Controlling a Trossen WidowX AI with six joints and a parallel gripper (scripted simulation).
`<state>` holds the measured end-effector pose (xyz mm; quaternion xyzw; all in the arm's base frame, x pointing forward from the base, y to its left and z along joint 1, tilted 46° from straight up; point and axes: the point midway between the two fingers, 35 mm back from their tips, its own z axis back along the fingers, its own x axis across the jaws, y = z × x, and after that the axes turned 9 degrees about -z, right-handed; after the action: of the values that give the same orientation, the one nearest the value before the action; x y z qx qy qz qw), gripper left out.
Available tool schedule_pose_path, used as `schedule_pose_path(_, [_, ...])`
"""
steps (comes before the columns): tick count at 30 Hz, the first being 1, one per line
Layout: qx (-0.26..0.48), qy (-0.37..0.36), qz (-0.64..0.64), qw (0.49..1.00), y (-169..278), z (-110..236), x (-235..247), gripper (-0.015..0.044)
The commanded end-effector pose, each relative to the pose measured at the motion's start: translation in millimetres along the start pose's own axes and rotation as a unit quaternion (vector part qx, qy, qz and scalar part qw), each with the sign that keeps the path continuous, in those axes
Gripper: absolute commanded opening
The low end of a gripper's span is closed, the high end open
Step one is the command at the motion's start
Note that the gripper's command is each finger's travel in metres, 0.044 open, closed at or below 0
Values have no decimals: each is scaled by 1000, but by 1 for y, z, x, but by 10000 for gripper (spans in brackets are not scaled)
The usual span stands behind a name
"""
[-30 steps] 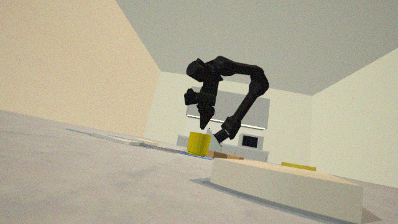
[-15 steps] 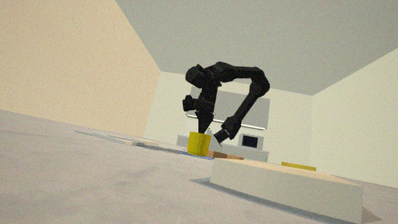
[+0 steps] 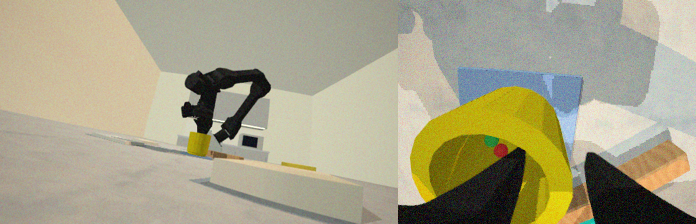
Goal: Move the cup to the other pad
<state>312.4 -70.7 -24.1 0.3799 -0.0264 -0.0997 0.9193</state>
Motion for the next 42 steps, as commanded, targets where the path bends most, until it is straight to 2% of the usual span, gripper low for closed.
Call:
schedule_pose_path(1, [3,0,-2,1000,1,-7,-1,167])
schedule_pose_path(6, [3,0,-2,1000,1,-9,-1,167])
schedule_pose_path(28, [1,1,0,1000,1,-7,-1,20])
schedule_pose_path(29, [1,1,0,1000,1,-7,-1,0])
schedule_pose_path(42, [1,0,-2,1000,1,33,-2,0])
